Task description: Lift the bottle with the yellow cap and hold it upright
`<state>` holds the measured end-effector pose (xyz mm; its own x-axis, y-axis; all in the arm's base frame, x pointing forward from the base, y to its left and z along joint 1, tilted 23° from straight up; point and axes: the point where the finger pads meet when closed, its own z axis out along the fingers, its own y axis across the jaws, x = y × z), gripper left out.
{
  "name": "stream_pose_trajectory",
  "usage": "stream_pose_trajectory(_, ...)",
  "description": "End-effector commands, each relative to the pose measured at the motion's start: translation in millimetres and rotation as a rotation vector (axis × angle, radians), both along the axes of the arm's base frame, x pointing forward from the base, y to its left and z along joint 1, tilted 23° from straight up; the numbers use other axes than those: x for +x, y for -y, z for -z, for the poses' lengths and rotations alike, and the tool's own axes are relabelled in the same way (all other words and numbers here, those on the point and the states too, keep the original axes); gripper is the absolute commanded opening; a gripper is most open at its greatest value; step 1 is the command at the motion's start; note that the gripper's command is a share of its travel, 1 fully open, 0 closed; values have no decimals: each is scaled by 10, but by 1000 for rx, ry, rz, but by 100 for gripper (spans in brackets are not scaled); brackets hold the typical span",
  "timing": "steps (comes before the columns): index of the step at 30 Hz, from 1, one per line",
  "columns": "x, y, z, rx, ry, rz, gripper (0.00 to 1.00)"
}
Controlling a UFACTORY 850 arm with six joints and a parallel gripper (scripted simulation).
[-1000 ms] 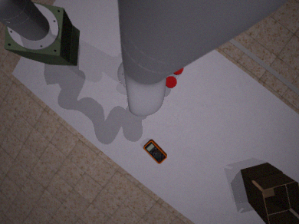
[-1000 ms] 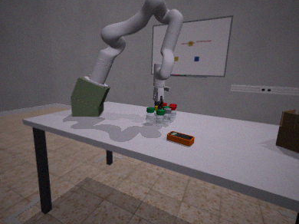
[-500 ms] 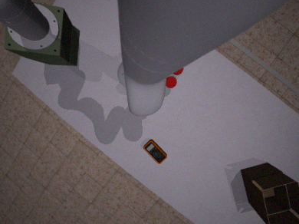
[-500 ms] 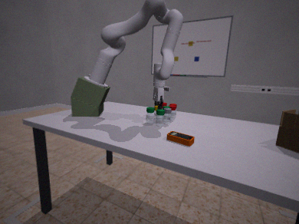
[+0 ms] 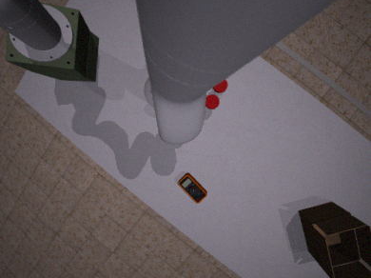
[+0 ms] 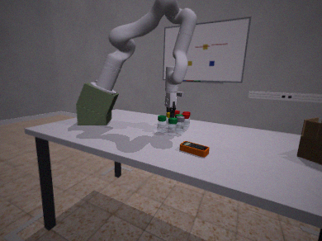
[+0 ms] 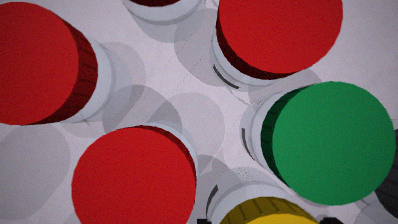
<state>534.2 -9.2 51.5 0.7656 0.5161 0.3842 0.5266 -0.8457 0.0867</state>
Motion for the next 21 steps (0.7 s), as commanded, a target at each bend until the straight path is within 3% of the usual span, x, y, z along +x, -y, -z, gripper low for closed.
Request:
stream_pose_trajectory(1,-11,8,-49,0,1,0,0)
stream_pose_trajectory(21,-98,40,-264,0,1,0,0)
